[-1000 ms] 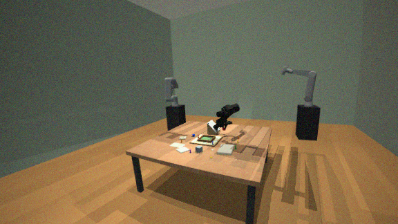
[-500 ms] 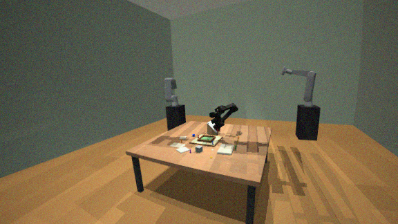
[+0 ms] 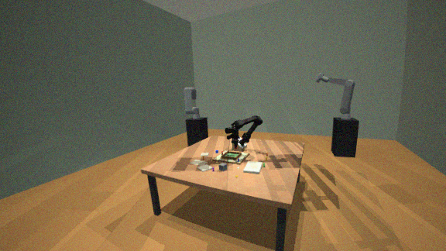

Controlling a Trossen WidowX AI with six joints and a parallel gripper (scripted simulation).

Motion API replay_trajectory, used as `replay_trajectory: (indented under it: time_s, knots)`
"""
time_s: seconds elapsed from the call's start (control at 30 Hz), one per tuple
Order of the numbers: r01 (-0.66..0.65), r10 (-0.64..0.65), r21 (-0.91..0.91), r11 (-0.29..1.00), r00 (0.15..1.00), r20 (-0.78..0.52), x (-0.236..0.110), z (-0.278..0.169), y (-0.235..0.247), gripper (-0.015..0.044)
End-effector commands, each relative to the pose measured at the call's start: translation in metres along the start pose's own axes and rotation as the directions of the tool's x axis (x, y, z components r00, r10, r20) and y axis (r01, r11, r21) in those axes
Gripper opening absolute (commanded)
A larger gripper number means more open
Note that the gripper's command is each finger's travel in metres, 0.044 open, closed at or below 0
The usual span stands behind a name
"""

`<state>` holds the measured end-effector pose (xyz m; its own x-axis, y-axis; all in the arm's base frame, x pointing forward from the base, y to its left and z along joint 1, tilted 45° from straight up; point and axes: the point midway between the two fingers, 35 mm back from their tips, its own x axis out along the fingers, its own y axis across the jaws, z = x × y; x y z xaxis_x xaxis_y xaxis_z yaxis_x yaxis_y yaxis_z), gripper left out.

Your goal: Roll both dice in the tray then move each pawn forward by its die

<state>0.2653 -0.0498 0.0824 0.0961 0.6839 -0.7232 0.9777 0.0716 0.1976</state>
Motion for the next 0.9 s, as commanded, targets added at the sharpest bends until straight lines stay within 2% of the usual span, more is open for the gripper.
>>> replay_trajectory:
  time_s: [0.0,0.17,0.4,0.63,0.87]
  knots:
    - [0.007,-0.006,0.138,0.990,1.000,-0.005,0.008,0.024,-0.004,0.0000]
    - [0.007,-0.005,0.277,0.961,1.000,-0.008,0.015,0.047,-0.010,0.0000]
    - [0.018,-0.021,0.282,0.959,1.000,0.008,0.017,0.048,-0.011,0.0000]
    - [0.095,-0.154,0.289,0.953,0.970,0.188,0.025,0.047,-0.017,0.0000]
    - [0.116,-0.233,0.303,0.946,0.892,0.387,0.029,0.048,-0.022,0.0000]
